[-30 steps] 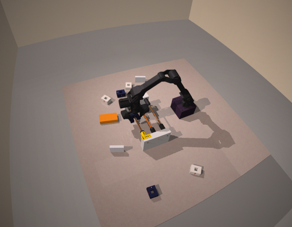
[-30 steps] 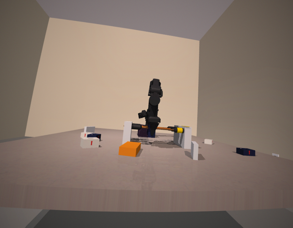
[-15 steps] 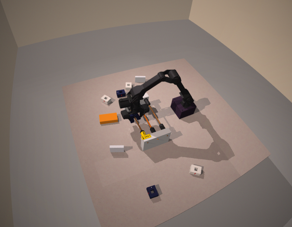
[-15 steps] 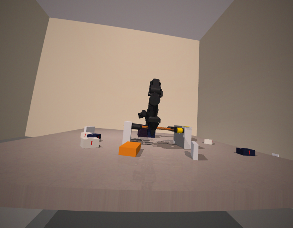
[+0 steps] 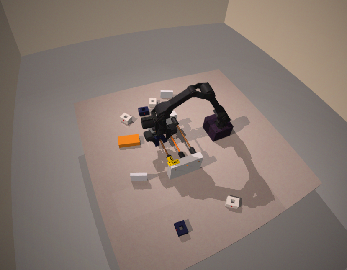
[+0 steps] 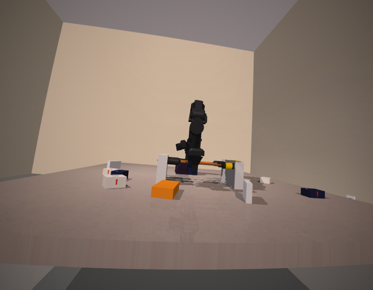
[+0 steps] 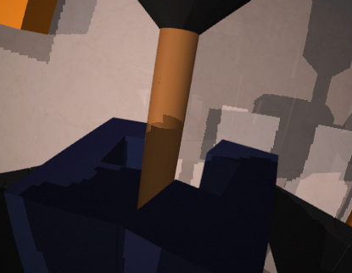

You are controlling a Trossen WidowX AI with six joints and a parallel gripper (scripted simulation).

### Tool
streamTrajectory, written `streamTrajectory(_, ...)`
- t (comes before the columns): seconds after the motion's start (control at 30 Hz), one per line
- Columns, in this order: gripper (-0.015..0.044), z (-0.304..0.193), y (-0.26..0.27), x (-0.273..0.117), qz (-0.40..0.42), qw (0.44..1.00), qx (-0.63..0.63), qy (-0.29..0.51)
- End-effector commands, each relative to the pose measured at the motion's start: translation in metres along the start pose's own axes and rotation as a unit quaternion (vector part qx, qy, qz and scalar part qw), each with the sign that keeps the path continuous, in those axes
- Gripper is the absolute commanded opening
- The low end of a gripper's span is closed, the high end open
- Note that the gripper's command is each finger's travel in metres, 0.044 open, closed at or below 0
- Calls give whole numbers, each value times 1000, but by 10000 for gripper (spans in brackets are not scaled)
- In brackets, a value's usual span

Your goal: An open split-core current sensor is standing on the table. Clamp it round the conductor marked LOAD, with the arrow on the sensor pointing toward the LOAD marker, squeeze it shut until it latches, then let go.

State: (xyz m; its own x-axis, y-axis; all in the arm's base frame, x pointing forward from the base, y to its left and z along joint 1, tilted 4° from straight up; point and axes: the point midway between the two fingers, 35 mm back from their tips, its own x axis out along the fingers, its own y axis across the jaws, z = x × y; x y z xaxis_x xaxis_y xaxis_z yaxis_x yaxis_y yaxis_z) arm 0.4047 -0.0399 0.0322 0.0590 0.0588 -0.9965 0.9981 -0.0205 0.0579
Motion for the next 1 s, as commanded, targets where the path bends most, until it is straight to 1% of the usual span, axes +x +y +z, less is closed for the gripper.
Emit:
streamTrajectory(0.0,0,0,-1,-12,7,1000,2,0)
streamTrajectory(0.83,0,0,-1,-12,7,1000,2,0)
streamTrajectory(0.87,0,0,0,0,0,1000,0,0)
streamTrajectory(0.97,0,0,0,0,0,1000,0,0)
